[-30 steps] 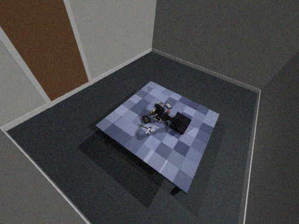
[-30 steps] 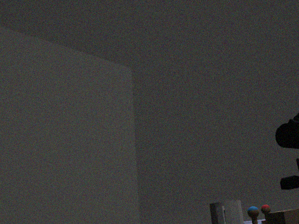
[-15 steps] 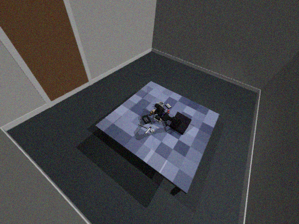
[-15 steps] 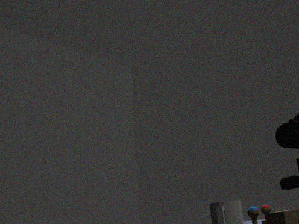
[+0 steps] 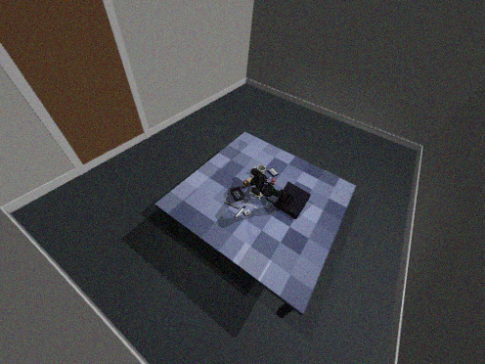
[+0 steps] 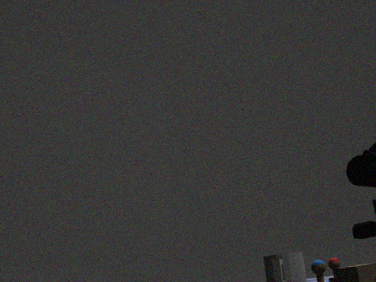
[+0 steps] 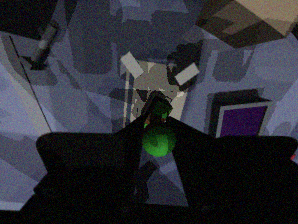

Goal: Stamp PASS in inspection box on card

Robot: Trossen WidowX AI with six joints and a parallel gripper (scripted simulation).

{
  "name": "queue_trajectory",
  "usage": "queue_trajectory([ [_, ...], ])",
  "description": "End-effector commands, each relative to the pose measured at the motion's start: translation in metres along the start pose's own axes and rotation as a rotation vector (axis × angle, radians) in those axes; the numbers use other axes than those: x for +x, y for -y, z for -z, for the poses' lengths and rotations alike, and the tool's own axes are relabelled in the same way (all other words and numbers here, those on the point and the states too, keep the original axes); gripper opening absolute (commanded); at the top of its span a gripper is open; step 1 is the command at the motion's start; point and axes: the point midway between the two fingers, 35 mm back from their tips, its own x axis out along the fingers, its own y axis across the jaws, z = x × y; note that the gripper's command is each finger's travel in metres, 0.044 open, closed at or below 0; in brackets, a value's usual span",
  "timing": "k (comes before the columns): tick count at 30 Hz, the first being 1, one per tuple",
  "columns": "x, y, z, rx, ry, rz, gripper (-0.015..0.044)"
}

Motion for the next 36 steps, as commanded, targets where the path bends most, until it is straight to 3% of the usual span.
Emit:
queue_trajectory([
  [1,0.002,-0.001,0.0,0.001,-0.001,-0.006,0.0],
  [36,-0.015,0.0,-0.001,0.001,-0.001,-0.003,0.0],
])
